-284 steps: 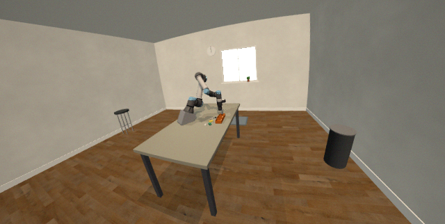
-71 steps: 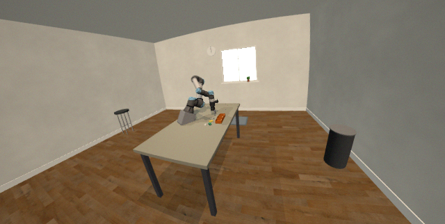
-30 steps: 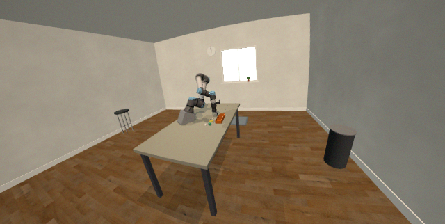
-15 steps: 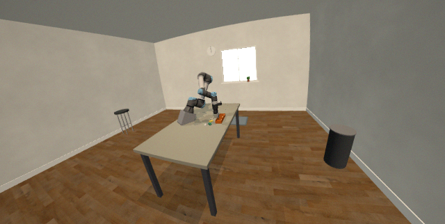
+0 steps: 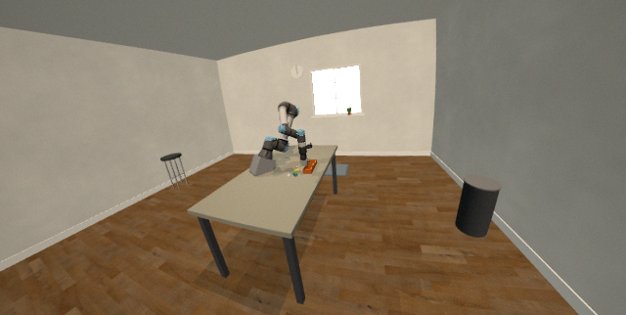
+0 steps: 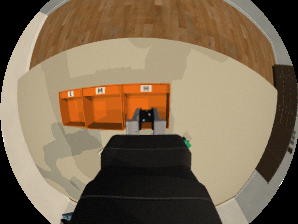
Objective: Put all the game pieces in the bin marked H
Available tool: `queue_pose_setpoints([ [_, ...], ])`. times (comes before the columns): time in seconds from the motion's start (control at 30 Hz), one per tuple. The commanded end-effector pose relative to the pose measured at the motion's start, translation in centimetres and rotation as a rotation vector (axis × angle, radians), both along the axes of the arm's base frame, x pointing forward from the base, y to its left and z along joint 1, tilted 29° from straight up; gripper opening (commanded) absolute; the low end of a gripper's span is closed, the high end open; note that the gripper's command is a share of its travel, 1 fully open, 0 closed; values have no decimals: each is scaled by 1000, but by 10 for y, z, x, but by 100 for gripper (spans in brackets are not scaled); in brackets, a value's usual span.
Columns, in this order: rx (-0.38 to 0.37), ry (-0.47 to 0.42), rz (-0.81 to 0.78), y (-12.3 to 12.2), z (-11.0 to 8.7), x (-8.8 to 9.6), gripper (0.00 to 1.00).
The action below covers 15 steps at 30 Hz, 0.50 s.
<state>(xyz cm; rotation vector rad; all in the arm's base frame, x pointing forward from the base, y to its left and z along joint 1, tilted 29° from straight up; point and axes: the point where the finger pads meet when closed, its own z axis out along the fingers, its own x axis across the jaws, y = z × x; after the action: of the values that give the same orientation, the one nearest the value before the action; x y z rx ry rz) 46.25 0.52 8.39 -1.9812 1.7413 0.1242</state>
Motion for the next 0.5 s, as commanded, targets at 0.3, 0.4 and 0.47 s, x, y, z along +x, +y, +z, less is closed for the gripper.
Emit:
queue_pose_setpoints([
  [0.3,0,-1,0,10,-21,6,34],
  [0.4,0,-1,0,12,-26,8,34],
  [0.47,0,-1,0,12,-26,8,34],
])
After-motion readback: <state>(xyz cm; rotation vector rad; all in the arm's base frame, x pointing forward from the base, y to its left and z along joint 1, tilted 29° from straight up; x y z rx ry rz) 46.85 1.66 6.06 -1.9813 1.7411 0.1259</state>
